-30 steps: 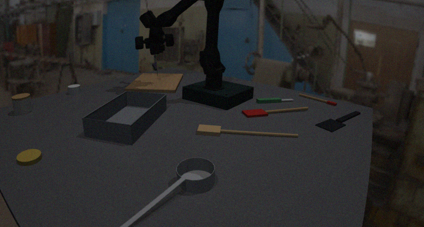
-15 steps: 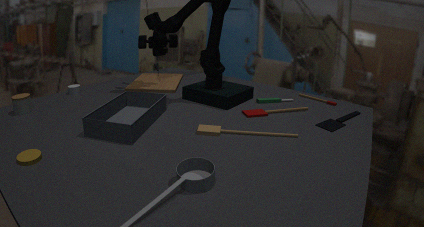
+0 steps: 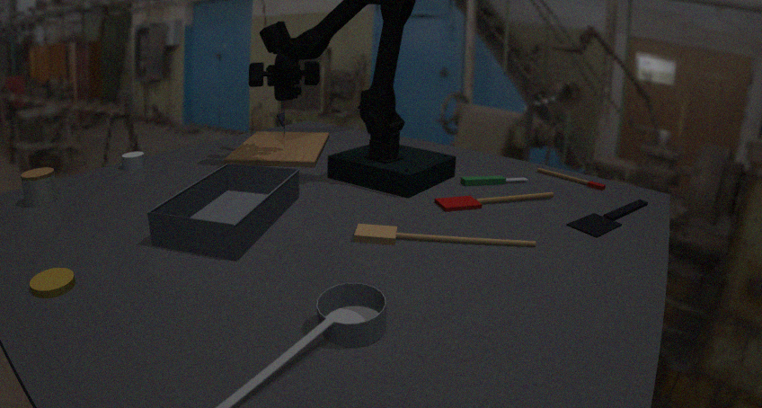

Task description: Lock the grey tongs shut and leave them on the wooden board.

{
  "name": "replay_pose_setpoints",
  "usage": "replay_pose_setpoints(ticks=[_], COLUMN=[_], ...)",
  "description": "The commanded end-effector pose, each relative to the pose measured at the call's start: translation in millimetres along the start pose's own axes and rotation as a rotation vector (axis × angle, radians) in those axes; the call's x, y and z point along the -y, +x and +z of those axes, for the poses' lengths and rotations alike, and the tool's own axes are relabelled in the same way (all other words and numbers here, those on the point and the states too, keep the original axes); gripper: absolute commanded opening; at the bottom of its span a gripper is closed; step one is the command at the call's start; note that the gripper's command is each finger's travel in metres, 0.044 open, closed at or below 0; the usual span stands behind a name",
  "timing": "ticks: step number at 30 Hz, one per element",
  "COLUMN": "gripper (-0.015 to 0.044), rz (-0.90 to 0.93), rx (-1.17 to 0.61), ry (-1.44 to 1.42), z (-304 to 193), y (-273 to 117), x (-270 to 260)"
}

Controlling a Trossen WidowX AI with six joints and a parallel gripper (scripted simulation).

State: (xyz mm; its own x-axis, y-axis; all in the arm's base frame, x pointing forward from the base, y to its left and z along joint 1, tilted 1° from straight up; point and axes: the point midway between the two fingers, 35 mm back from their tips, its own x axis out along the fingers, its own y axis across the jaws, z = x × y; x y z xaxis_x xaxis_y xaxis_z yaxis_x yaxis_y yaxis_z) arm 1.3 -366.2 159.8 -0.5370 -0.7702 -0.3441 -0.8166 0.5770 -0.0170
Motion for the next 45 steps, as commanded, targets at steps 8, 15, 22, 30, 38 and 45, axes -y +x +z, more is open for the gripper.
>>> replay_pose_setpoints(ticks=[8,15,22,30,38,45], gripper=[-0.0150,-0.0150,-0.0150,-0.0150,-0.0150,-0.0150], rz=[0.006,0.006,0.001,-0.011,-0.021,-0.027], rx=[-0.007,-0.007,0.023,0.124,0.233,0.333], ry=[-0.002,-0.002,-0.017,-0.060,-0.093,-0.114], z=[-1.5,-1.5,-1.8,-2.0,-1.3,0.0], y=[-0.2,-0.2,4.3,17.8,29.6,38.2], x=[-0.8,-0.8,2.8,12.1,18.5,21.7])
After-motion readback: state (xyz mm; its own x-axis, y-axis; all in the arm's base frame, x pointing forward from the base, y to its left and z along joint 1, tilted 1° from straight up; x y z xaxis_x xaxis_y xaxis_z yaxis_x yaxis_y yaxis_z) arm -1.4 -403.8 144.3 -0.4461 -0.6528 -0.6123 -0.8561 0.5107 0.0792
